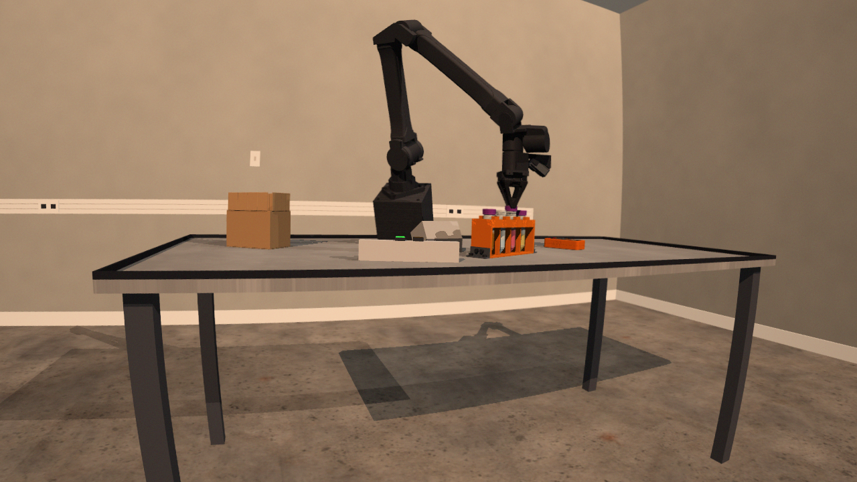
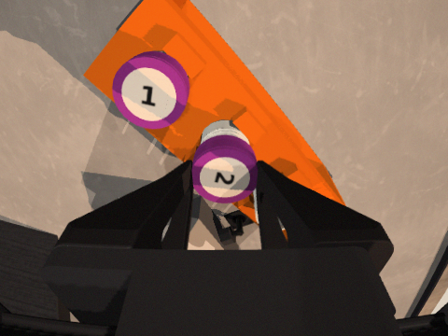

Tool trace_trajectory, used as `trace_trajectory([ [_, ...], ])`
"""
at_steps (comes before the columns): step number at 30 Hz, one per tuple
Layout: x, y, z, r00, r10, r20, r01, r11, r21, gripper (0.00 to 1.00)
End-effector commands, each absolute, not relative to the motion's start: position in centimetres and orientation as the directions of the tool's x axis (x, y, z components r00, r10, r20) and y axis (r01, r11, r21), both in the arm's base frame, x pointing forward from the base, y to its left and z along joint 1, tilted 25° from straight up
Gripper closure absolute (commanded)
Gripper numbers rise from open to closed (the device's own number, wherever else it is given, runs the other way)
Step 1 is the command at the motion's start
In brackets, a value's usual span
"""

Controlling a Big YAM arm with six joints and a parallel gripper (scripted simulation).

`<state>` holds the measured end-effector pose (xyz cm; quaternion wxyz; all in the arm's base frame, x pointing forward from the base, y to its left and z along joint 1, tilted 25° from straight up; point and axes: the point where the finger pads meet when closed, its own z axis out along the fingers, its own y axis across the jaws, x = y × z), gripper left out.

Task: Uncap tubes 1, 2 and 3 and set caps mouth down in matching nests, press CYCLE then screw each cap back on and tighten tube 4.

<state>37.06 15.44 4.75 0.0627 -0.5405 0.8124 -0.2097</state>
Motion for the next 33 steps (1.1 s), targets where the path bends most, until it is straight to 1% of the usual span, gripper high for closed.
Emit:
trace_trajectory([
  [1, 37.9, 15.9, 5.5, -0.409, -0.907, 0.104, -0.844, 0.332, -0.421, 1.0],
  [33, 37.4, 15.6, 4.2, -0.407, -0.905, 0.122, -0.852, 0.327, -0.409, 1.0],
])
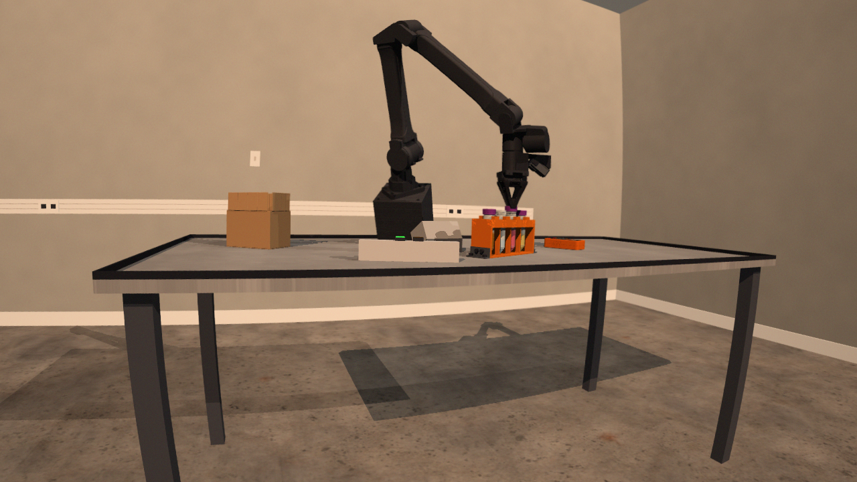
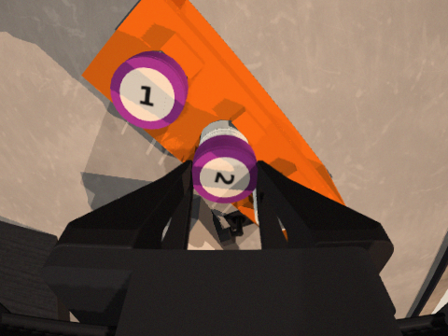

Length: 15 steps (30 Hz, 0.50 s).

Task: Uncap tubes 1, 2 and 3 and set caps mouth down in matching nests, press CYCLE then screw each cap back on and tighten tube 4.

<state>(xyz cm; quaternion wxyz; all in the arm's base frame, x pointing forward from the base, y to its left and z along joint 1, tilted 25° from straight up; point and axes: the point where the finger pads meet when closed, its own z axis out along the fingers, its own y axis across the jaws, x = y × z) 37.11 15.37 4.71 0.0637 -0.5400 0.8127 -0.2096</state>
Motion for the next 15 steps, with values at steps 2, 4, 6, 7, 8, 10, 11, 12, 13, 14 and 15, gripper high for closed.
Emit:
trace_trajectory([
  [2, 37.35, 15.6, 4.23, -0.407, -0.905, 0.122, -0.852, 0.327, -0.409, 1.0],
  [4, 37.31, 15.65, 4.21, -0.406, -0.906, 0.122, -0.852, 0.327, -0.409, 1.0],
  [6, 37.26, 15.69, 4.19, -0.406, -0.906, 0.122, -0.852, 0.327, -0.409, 1.0],
  [7, 37.24, 15.71, 4.18, -0.406, -0.906, 0.122, -0.852, 0.327, -0.409, 1.0],
  [8, 37.21, 15.74, 4.17, -0.406, -0.906, 0.122, -0.852, 0.326, -0.409, 1.0],
  [10, 37.27, 15.84, 4.23, -0.406, -0.906, 0.12, -0.851, 0.327, -0.41, 1.0],
  [11, 37.38, 15.9, 4.28, -0.406, -0.906, 0.117, -0.85, 0.328, -0.412, 1.0],
  [12, 37.41, 15.92, 4.3, -0.406, -0.906, 0.117, -0.85, 0.328, -0.412, 1.0],
  [13, 37.42, 15.97, 4.32, -0.406, -0.907, 0.116, -0.85, 0.328, -0.412, 1.0],
  [14, 37.41, 16.0, 4.32, -0.406, -0.907, 0.116, -0.85, 0.328, -0.412, 1.0],
  [15, 37.4, 16.01, 4.32, -0.406, -0.907, 0.116, -0.85, 0.327, -0.412, 1.0],
])
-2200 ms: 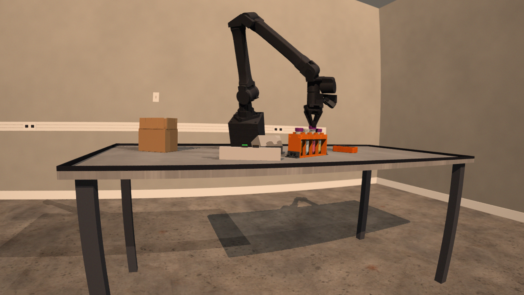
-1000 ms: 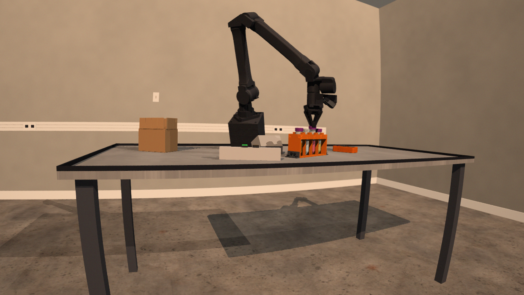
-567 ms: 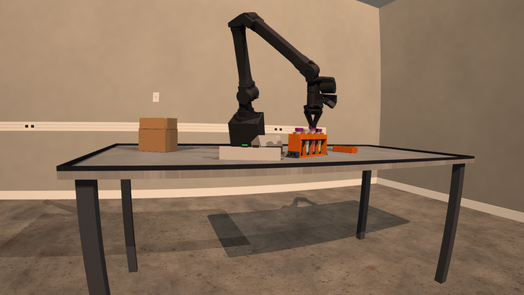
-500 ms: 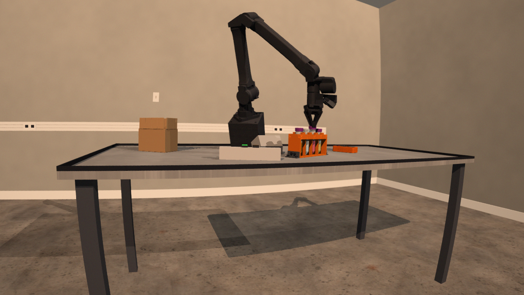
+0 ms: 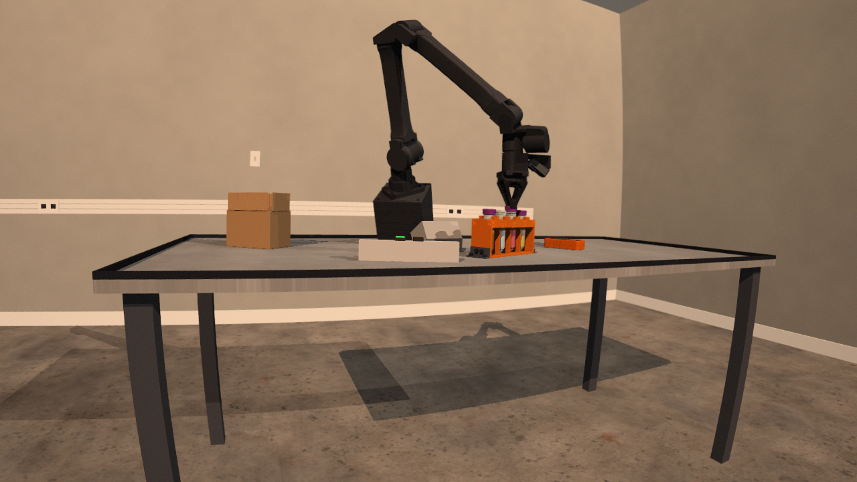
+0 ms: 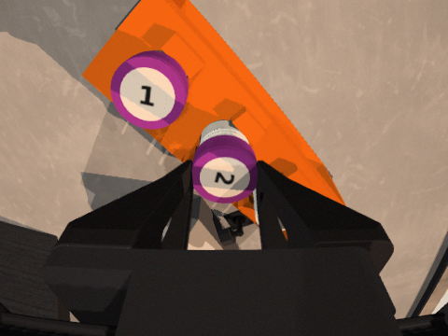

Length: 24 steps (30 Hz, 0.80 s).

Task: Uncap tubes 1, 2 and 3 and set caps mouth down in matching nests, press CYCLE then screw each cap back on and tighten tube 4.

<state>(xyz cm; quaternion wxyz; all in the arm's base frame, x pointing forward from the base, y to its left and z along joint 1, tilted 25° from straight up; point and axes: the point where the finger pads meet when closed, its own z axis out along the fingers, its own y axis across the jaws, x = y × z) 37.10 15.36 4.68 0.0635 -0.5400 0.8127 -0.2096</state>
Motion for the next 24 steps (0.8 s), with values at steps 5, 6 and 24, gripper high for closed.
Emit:
trace_trajectory([
  [5, 37.4, 16.1, 4.34, -0.405, -0.907, 0.115, -0.85, 0.327, -0.413, 1.0],
  [6, 37.4, 16.13, 4.35, -0.405, -0.907, 0.115, -0.85, 0.327, -0.413, 1.0],
  [24, 37.44, 16.54, 4.43, -0.403, -0.908, 0.109, -0.849, 0.327, -0.416, 1.0],
])
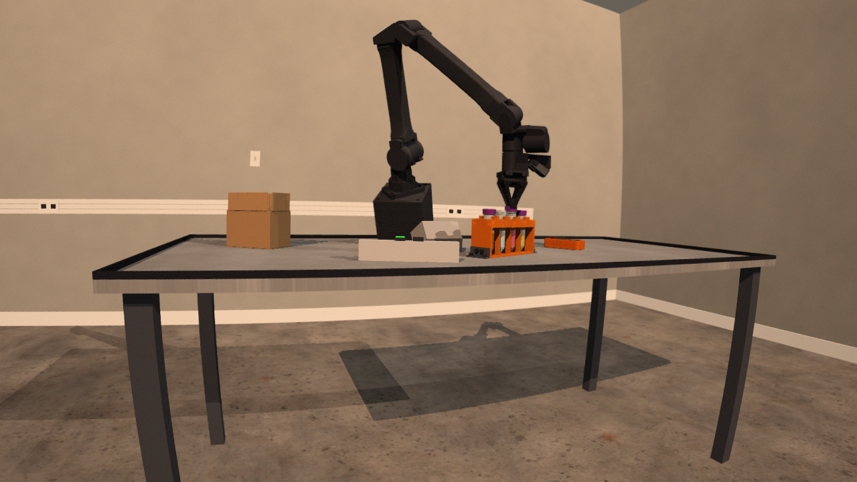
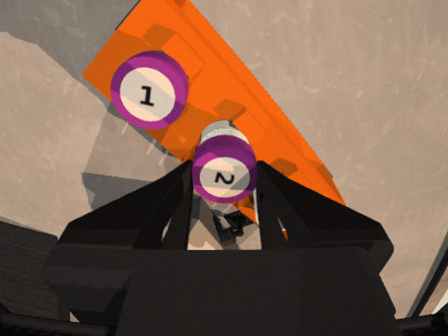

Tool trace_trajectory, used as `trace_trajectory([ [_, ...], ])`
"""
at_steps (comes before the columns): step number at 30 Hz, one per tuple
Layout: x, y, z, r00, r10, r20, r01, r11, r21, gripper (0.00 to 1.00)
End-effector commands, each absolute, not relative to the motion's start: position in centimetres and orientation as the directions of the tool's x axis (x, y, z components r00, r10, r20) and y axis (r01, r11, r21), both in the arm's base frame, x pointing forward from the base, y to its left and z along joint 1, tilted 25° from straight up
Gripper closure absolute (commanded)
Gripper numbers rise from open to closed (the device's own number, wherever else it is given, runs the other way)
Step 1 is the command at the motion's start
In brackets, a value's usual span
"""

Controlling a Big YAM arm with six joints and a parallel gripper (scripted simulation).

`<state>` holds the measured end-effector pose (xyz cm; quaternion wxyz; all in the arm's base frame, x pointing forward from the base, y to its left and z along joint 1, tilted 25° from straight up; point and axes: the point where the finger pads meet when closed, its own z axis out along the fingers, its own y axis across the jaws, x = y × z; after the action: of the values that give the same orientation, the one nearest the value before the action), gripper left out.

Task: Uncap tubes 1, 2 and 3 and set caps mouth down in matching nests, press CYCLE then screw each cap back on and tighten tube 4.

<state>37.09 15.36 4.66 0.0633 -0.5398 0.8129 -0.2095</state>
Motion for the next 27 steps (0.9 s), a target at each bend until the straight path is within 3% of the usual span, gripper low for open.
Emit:
trace_trajectory([
  [1, 37.45, 16.55, 4.43, -0.403, -0.908, 0.109, -0.849, 0.327, -0.416, 1.0],
  [27, 37.33, 16.36, 4.17, -0.401, -0.909, 0.115, -0.851, 0.323, -0.413, 1.0],
])
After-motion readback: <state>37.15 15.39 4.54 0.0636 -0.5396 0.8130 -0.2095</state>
